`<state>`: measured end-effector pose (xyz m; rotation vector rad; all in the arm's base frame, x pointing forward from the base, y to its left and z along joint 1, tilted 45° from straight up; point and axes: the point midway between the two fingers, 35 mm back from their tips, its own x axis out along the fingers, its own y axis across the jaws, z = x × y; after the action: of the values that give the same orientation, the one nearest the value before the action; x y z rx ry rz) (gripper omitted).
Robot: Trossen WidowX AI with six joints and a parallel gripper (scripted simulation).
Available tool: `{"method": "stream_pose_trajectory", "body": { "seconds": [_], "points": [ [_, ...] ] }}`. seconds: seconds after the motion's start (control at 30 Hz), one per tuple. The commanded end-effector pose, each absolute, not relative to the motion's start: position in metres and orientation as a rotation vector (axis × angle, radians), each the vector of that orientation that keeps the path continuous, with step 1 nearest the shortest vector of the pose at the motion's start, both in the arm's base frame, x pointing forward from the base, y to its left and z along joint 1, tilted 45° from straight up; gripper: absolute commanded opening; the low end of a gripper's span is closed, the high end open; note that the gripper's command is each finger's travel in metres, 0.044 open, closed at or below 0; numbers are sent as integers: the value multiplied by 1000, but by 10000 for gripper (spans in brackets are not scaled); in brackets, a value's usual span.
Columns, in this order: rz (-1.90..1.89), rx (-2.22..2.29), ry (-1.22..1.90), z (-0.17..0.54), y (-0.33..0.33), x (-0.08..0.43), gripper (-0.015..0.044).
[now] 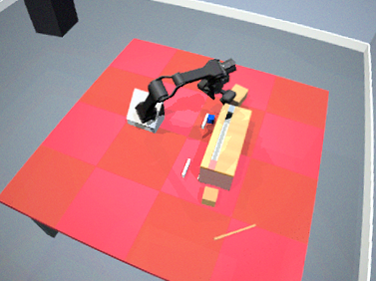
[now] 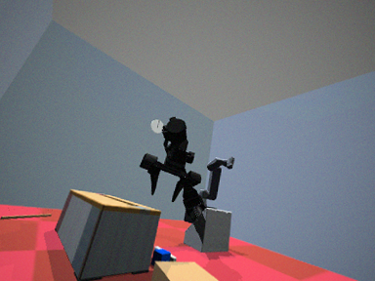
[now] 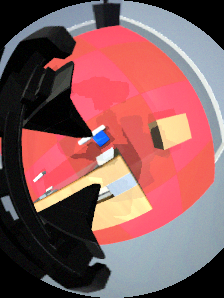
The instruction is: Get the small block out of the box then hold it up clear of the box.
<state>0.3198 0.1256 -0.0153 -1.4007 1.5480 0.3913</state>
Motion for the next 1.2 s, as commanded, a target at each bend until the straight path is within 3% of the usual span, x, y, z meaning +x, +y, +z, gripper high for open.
{"method": "stream_pose_trajectory", "body": {
  "seconds": [0.0, 0.5, 1.03, 1.17],
  "points": [
    [1090, -2196, 1418, -22, 130, 307, 285],
    [2063, -2950, 938, -23, 139, 299, 285],
    [2076, -2957, 929, -25, 138, 299, 285],
    [2075, -2957, 928, -60, 108, 297, 285]
  ]
}}
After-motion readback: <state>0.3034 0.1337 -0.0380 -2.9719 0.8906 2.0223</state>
